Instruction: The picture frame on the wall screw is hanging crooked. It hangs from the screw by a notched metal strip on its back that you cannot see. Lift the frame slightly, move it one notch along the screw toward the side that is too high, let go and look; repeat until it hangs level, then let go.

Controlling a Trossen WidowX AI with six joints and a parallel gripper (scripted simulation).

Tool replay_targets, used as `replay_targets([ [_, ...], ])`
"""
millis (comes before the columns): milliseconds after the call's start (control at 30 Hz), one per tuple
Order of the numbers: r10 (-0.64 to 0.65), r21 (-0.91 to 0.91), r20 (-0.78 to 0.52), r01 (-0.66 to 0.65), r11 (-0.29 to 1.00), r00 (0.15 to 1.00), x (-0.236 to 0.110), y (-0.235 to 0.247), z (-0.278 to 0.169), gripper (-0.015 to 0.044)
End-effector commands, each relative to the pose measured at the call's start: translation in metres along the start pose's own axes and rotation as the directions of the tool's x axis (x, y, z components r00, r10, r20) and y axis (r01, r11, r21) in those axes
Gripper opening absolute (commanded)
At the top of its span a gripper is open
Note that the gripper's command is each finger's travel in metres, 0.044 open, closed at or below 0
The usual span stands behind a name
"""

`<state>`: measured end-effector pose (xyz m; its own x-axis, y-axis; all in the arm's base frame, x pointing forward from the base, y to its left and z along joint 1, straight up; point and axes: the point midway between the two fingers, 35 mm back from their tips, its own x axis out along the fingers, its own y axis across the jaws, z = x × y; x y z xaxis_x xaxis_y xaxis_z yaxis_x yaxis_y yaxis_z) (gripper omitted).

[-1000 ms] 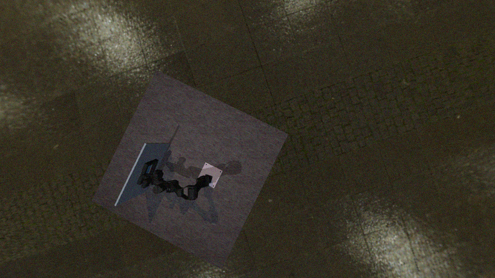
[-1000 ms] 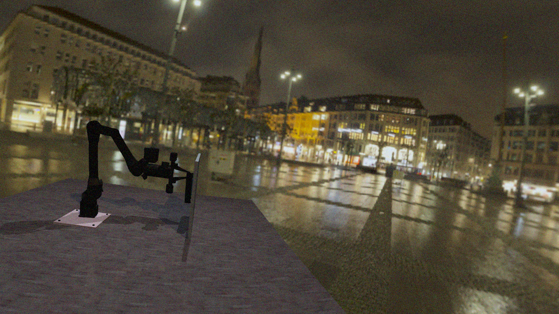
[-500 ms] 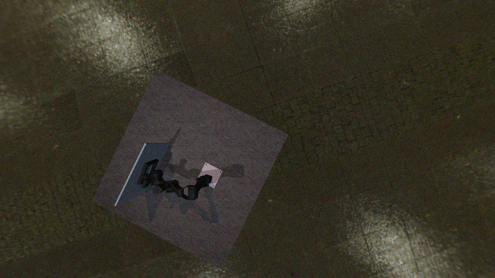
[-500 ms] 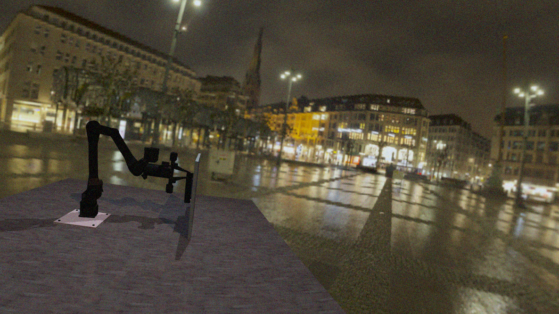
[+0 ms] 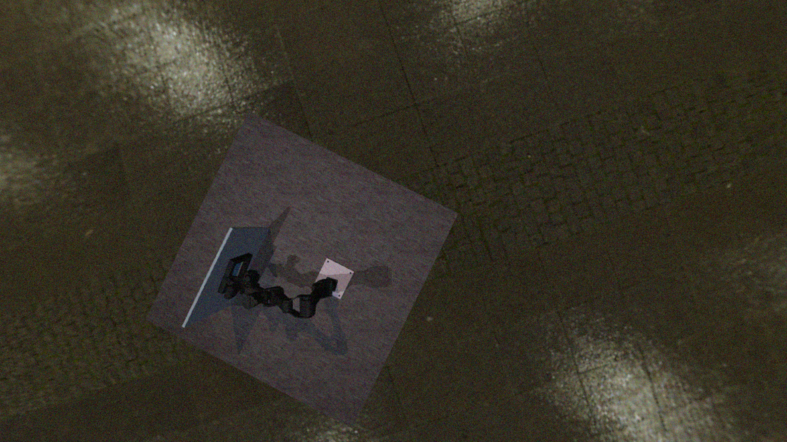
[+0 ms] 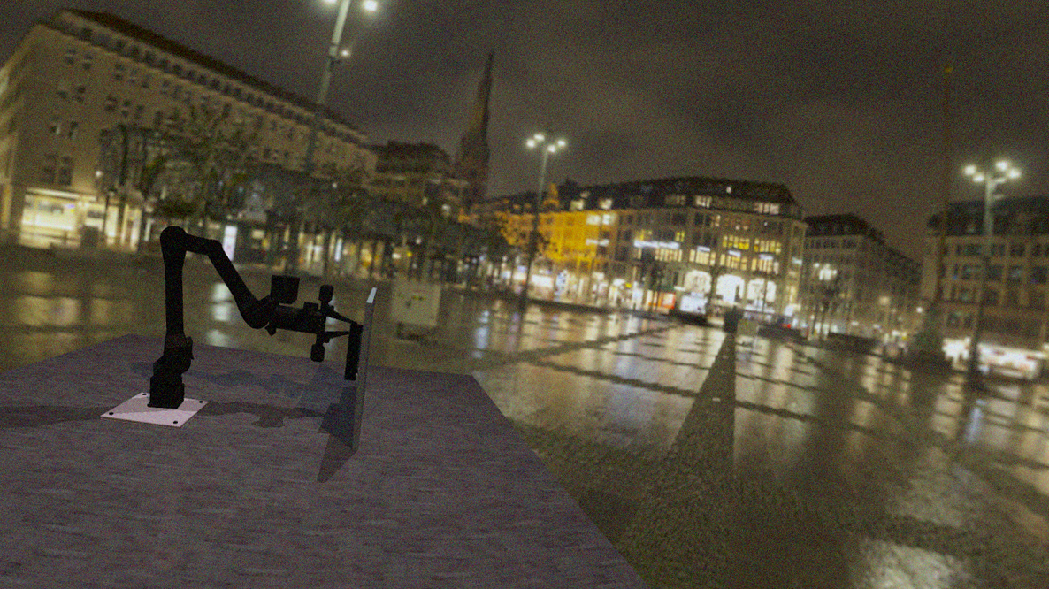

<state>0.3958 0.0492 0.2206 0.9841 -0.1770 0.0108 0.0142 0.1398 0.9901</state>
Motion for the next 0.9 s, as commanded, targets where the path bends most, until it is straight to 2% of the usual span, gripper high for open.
replay_targets([
  [0, 0.014, 0.011, -0.001, -0.014, 1.0, 1.0, 0.0002, 0.0064, -0.0002, 0.0],
  [867, 0.014, 0.011, -0.001, -0.014, 1.0, 1.0, 0.0001, 0.0129, -0.0001, 0.0],
])
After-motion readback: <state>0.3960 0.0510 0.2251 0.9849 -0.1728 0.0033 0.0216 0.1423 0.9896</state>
